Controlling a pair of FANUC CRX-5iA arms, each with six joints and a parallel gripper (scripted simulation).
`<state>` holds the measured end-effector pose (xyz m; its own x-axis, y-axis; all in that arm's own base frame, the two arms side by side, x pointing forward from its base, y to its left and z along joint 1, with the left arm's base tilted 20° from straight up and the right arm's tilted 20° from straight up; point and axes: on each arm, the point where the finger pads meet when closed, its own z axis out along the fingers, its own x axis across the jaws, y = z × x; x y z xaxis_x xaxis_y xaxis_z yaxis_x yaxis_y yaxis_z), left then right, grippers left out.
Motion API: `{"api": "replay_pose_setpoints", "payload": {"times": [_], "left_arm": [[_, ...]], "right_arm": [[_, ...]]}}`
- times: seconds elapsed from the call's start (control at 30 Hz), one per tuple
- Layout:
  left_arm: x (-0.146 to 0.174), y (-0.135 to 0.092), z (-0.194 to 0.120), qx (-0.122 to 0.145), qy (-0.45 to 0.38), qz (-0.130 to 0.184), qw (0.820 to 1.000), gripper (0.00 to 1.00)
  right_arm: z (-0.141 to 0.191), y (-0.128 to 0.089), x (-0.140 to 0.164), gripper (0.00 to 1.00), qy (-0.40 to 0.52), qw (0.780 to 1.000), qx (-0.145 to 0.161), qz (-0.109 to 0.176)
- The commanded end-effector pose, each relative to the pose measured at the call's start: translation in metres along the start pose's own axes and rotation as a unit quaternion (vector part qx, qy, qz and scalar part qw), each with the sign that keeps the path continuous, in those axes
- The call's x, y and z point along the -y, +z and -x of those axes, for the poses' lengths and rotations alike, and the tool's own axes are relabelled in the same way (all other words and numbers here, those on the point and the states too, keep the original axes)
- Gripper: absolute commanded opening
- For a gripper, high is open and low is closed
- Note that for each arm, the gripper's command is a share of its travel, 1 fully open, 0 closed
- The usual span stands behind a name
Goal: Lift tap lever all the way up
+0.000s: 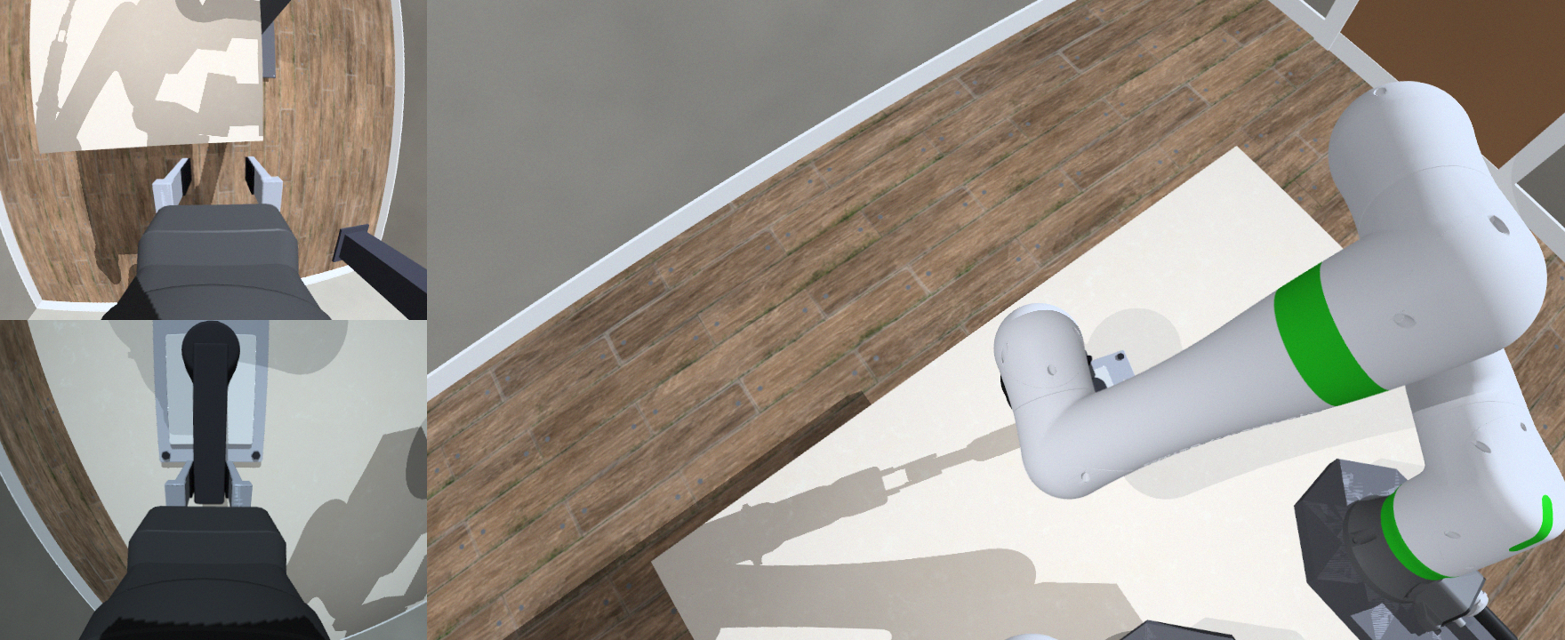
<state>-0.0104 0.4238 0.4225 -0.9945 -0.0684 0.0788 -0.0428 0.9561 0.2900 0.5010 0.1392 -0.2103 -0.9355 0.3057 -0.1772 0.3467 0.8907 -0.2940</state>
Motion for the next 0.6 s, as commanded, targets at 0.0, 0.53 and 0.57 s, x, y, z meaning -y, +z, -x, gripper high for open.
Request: {"api": "replay_pose_setpoints", "payload": {"times": [0.0,0.53,0.57], "left_arm": [[0.000,-0.001,0.000,0.000,0.000,0.001,1.000,1.00],[0.000,-0.001,0.000,0.000,0.000,0.001,1.000,1.00],[0.000,-0.001,0.000,0.000,0.000,0.001,1.000,1.00]], "right_arm": [[0.001,-0.005,0.000,0.00,0.000,1.000,0.001,0.001],[0.000,-0.032,0.011,0.00,0.000,1.000,0.001,0.001],[0.000,-0.032,0.012,0.00,0.000,1.000,0.001,0.001]]}}
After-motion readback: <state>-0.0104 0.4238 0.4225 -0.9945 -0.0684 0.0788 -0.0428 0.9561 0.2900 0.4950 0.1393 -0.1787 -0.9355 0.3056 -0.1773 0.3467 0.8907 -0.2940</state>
